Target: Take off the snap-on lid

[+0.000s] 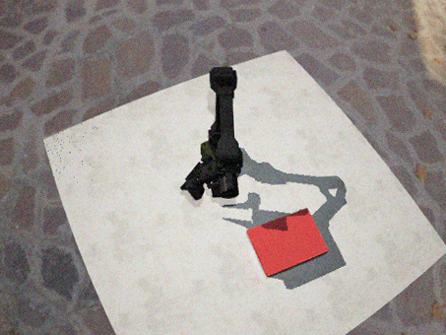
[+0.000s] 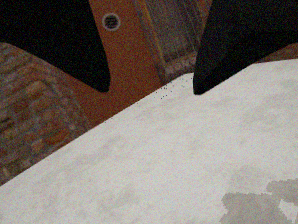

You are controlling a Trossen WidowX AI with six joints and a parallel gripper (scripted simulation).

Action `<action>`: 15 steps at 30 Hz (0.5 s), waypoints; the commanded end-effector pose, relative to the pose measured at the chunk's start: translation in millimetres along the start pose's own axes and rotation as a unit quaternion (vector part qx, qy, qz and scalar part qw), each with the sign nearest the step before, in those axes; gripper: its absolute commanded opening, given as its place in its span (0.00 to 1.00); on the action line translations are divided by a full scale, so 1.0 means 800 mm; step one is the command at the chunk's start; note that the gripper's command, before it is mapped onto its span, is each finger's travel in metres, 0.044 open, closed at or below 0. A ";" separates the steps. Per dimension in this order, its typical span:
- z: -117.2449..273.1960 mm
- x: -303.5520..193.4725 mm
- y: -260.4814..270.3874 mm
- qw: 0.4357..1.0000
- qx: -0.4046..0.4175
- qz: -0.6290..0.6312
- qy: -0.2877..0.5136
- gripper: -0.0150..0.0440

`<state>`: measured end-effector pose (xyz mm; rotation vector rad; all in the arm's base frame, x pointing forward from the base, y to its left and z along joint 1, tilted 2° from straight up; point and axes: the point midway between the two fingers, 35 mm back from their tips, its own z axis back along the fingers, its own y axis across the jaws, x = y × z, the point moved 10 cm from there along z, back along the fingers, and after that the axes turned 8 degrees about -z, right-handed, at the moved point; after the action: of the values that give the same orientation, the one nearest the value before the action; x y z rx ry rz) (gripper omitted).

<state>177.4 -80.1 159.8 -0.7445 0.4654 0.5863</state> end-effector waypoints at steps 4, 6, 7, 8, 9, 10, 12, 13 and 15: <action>0.069 0.035 0.004 0.872 0.015 -0.439 -0.218 0.65; 0.077 0.038 0.007 0.840 0.033 -0.484 -0.242 0.65; 0.081 0.040 0.008 0.826 0.042 -0.503 -0.252 0.65; 0.085 0.041 0.009 0.811 0.051 -0.522 -0.262 0.65; 0.088 0.042 0.010 0.795 0.061 -0.539 -0.271 0.65; 0.092 0.044 0.011 0.779 0.071 -0.556 -0.280 0.65; 0.097 0.045 0.013 0.758 0.086 -0.578 -0.291 0.65; 0.101 0.046 0.014 0.741 0.097 -0.594 -0.298 0.65; 0.111 0.049 0.018 0.692 0.132 -0.634 -0.317 0.65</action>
<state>201.9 -38.3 173.2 -0.7409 -0.1791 -0.0172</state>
